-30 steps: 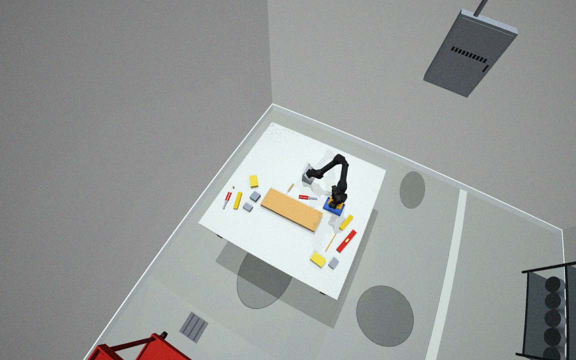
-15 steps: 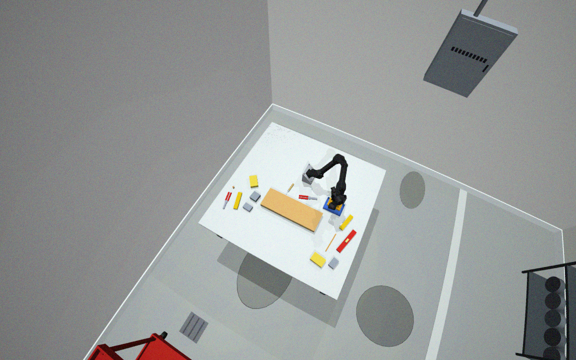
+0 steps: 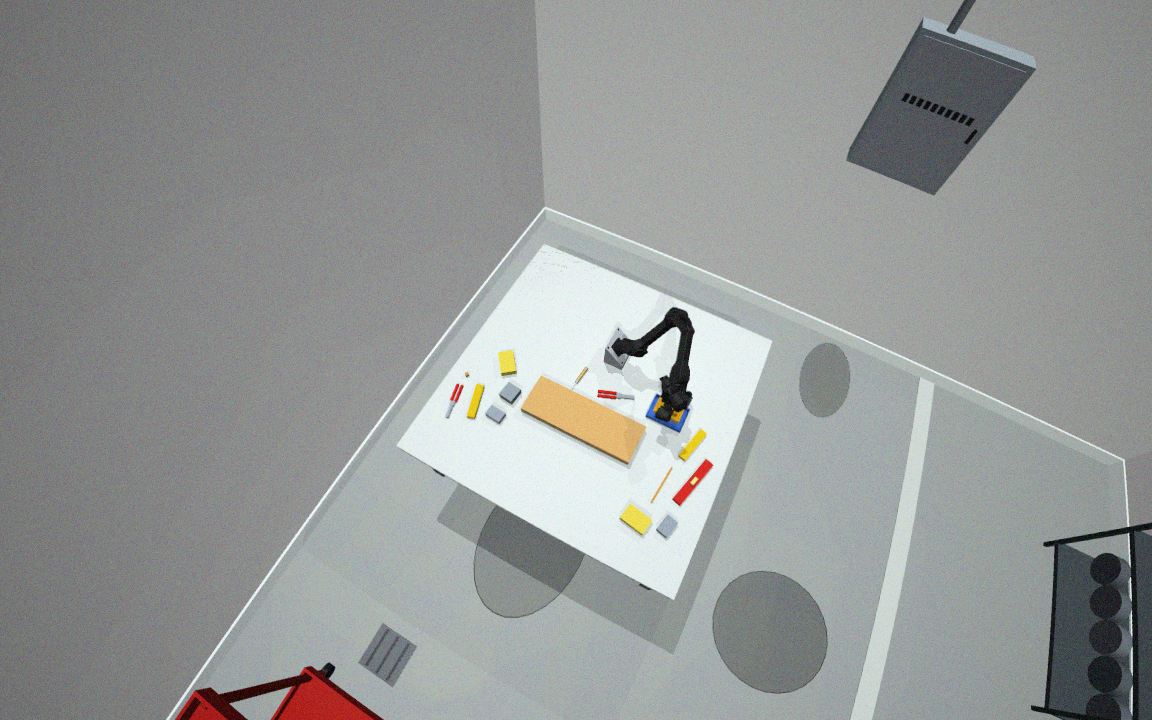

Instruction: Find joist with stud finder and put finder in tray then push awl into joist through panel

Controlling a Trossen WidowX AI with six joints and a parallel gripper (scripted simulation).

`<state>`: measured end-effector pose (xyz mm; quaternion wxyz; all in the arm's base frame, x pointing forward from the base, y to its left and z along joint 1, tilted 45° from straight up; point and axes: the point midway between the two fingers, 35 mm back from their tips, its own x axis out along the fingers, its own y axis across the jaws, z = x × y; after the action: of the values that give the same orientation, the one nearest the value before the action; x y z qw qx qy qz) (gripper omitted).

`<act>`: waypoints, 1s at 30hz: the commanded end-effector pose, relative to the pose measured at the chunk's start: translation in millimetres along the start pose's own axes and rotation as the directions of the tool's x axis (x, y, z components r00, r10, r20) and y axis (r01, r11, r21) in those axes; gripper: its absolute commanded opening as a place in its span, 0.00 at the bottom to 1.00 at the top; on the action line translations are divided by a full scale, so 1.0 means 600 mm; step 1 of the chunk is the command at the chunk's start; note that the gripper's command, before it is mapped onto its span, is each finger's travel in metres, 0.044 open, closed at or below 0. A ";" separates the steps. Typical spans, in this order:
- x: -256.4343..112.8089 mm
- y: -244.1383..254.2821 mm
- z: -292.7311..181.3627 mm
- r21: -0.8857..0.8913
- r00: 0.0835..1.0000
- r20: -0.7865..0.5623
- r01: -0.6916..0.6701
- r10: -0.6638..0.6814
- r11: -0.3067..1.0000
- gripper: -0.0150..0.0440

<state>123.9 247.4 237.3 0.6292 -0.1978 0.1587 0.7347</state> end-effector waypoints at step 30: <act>0.046 0.005 -0.011 0.003 1.000 0.009 -0.001 0.001 1.000 0.57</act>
<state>118.1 267.5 217.8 0.6302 -0.1936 0.1571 0.7354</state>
